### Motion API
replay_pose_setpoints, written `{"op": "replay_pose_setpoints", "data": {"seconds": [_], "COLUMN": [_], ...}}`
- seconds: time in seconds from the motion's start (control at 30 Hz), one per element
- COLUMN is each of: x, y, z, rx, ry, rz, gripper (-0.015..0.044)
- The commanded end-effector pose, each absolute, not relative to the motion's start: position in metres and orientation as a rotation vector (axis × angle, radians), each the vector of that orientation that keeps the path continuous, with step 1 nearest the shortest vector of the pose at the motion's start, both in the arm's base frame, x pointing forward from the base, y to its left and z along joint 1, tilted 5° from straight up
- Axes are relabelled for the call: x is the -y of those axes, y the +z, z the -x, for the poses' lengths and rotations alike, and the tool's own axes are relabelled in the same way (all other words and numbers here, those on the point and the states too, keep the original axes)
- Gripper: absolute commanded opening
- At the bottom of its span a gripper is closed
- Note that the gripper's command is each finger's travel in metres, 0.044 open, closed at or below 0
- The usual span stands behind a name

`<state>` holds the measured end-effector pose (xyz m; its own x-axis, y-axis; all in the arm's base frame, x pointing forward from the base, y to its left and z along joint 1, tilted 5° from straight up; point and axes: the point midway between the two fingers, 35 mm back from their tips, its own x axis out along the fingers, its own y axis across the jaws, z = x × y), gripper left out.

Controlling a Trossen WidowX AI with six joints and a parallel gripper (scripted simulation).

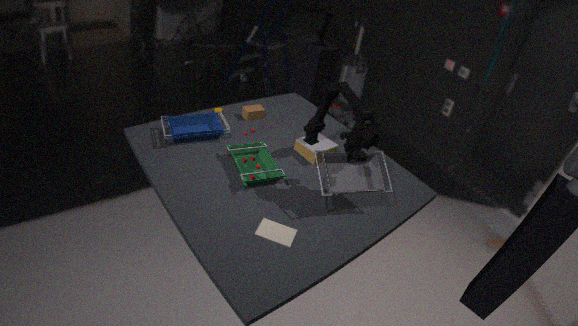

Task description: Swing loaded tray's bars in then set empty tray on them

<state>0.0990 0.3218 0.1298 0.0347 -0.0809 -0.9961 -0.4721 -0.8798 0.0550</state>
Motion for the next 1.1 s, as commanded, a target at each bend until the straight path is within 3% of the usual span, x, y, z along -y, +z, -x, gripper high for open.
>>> {"op": "replay_pose_setpoints", "data": {"seconds": [0.0,0.57,1.07], "x": [-0.325,-0.325,-0.301], "y": [0.138,0.138,0.143], "z": [-0.100,-0.101,-0.154], "rx": [-0.535,-0.536,-0.686], "ry": [1.901,1.900,1.776], "rz": [2.013,2.012,1.888], "gripper": [0.0000,0.0000,0.0000]}}
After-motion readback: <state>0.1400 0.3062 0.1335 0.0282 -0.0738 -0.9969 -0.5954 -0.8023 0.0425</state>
